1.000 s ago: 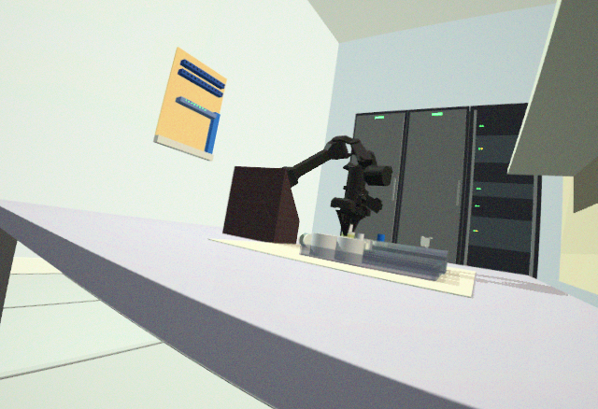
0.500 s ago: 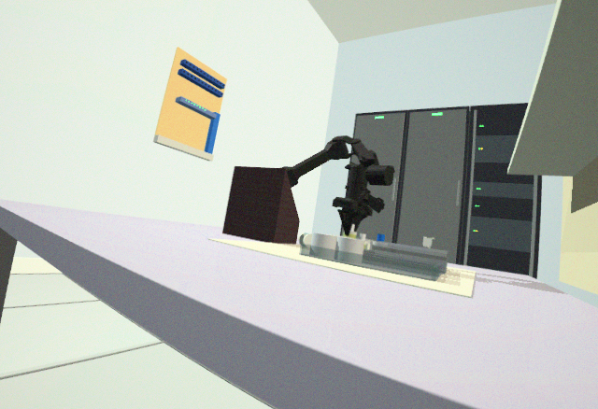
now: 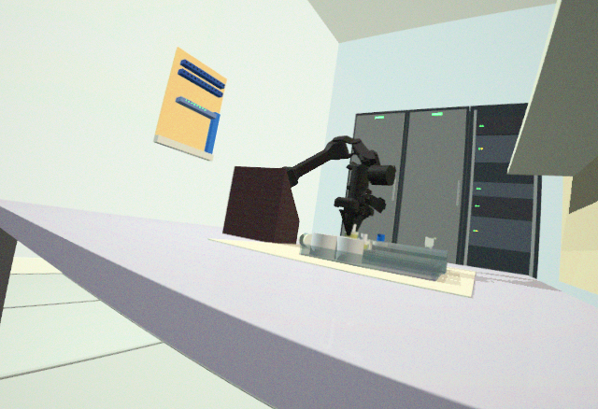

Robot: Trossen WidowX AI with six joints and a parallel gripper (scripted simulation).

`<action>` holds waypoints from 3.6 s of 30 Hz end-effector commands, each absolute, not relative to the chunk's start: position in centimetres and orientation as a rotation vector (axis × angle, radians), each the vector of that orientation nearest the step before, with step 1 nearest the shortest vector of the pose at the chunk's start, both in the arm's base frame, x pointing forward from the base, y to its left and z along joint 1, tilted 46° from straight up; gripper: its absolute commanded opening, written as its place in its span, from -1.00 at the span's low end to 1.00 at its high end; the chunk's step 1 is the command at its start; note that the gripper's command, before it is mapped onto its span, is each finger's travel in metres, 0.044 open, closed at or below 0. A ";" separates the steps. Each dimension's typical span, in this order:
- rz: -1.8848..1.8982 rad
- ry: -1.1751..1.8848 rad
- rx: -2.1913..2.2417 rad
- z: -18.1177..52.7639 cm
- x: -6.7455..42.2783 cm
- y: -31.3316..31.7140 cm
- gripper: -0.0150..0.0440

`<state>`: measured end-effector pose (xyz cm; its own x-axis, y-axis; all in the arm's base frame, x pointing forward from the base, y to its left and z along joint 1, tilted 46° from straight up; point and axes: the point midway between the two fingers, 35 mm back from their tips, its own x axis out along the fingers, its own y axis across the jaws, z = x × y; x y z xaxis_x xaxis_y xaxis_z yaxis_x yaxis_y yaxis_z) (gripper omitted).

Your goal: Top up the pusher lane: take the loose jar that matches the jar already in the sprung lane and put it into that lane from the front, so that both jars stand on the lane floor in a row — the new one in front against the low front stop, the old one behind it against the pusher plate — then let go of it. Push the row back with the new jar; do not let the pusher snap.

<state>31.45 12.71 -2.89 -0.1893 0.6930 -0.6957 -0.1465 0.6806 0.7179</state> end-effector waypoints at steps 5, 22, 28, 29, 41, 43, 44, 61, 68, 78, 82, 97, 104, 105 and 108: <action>0.812 1.564 0.459 -2.5 32.3 12.9 -0.49; 0.812 1.564 0.459 -2.7 32.2 13.0 -0.49; 0.812 1.564 0.459 -2.7 32.2 13.0 -0.49; 0.812 1.564 0.459 -2.7 32.2 13.0 -0.49; 0.812 1.564 0.459 -2.7 32.2 13.1 -0.49; 0.812 1.564 0.459 -2.7 32.2 13.1 -0.49; 0.812 1.564 0.459 -2.7 32.2 13.1 -0.49; 0.812 1.564 0.459 -2.7 32.3 13.1 -0.49; 0.812 1.564 0.459 -2.7 32.4 13.1 -0.49; 0.812 1.564 0.459 -2.8 32.5 13.2 -0.49; 0.812 1.564 0.459 -2.8 32.5 13.3 -0.49; 0.812 1.564 0.459 -3.2 32.4 13.6 -0.49; 0.812 1.564 0.459 -3.3 32.4 13.7 -0.49; 0.812 1.564 0.459 -3.3 32.4 13.8 -0.49; 0.812 1.564 0.459 -3.4 32.3 13.8 -0.49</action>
